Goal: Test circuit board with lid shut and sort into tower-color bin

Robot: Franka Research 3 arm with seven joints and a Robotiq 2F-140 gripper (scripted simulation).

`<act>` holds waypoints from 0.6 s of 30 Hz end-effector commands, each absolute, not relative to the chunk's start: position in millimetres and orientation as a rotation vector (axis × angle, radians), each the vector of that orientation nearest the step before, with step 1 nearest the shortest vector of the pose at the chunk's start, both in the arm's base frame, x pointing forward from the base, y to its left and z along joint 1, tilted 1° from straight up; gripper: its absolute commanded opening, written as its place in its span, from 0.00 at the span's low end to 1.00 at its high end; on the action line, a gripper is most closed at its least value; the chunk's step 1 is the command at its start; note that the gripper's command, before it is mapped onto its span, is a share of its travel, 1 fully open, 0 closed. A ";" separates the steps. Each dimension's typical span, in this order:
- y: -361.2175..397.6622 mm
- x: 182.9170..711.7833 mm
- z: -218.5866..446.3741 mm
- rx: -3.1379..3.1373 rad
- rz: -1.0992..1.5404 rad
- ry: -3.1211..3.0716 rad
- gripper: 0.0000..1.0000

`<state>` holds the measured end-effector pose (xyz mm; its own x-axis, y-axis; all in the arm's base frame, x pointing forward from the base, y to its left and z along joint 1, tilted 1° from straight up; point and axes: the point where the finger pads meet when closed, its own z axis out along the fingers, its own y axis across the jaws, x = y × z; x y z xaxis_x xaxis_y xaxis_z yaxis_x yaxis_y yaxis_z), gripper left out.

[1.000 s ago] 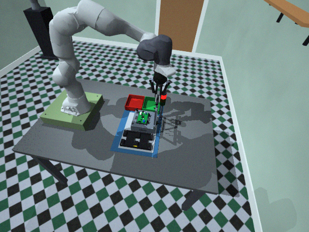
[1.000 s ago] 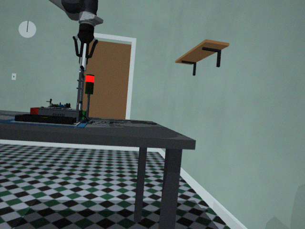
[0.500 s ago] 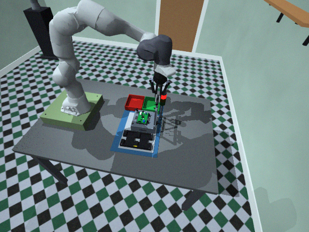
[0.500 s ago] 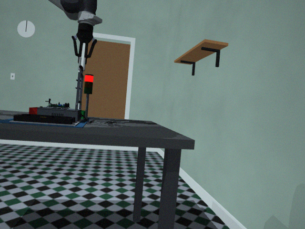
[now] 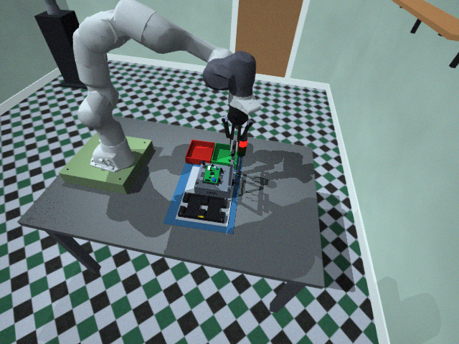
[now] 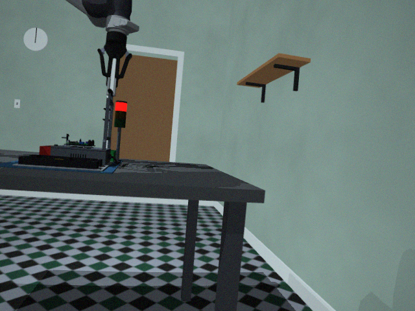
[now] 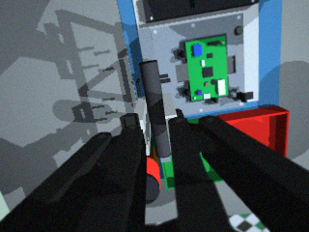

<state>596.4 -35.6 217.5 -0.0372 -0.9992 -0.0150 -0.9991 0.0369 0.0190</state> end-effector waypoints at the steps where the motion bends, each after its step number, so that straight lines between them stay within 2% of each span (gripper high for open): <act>1: -36.9 601.5 218.1 2.187 -0.025 -2.266 0.00; 18: -36.9 601.5 218.1 2.187 -0.025 -2.266 0.00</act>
<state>596.4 -35.6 217.5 -0.0372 -0.9992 -0.0150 -0.9991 0.0369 0.0190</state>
